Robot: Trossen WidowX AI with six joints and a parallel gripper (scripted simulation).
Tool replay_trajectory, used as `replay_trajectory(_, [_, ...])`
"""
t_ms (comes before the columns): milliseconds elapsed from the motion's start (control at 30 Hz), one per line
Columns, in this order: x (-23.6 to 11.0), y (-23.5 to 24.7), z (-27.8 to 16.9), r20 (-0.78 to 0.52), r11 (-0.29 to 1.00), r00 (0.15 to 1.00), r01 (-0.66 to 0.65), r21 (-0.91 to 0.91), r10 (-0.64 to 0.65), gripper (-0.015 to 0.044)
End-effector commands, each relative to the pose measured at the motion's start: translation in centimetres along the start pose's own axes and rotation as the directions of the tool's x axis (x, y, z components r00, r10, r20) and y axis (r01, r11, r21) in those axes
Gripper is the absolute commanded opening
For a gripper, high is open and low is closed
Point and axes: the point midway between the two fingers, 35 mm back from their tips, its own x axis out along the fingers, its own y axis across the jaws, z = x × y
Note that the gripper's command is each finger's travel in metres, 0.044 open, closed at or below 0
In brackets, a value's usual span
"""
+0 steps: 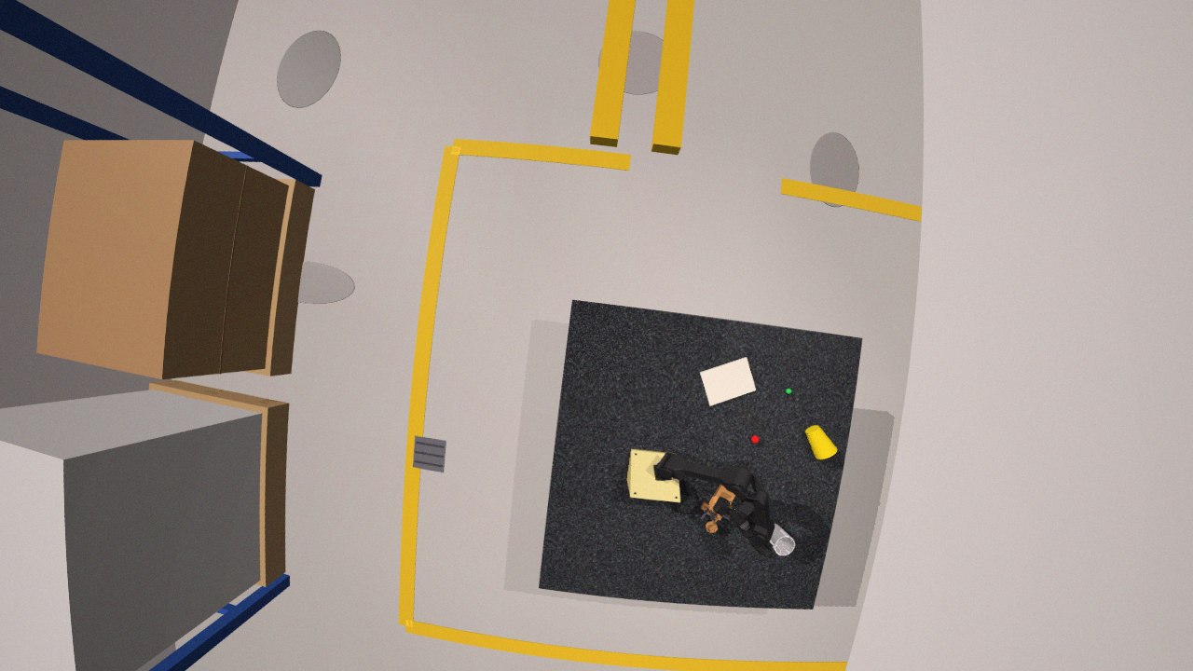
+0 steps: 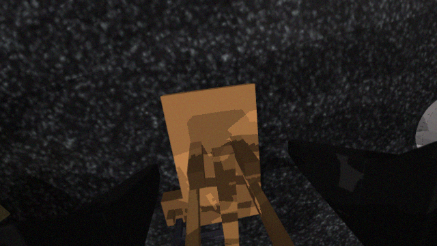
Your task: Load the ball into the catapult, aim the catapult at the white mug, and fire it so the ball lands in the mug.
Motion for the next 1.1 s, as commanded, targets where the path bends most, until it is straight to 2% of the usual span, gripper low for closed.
replay_trajectory(0, [0.9,0.1,0.0,0.005,1.0,1.0,-0.002,0.007,0.002,0.044])
replay_trajectory(500, [2.9,0.3,0.1,0.007,1.0,1.0,-0.003,0.006,0.003,0.044])
replay_trajectory(900, [2.5,0.1,0.1,0.002,1.0,1.0,-0.002,0.0,0.002,0.0125])
replay_trajectory(1067, [2.5,0.1,0.1,0.002,1.0,1.0,-0.002,0.0,0.002,0.0092])
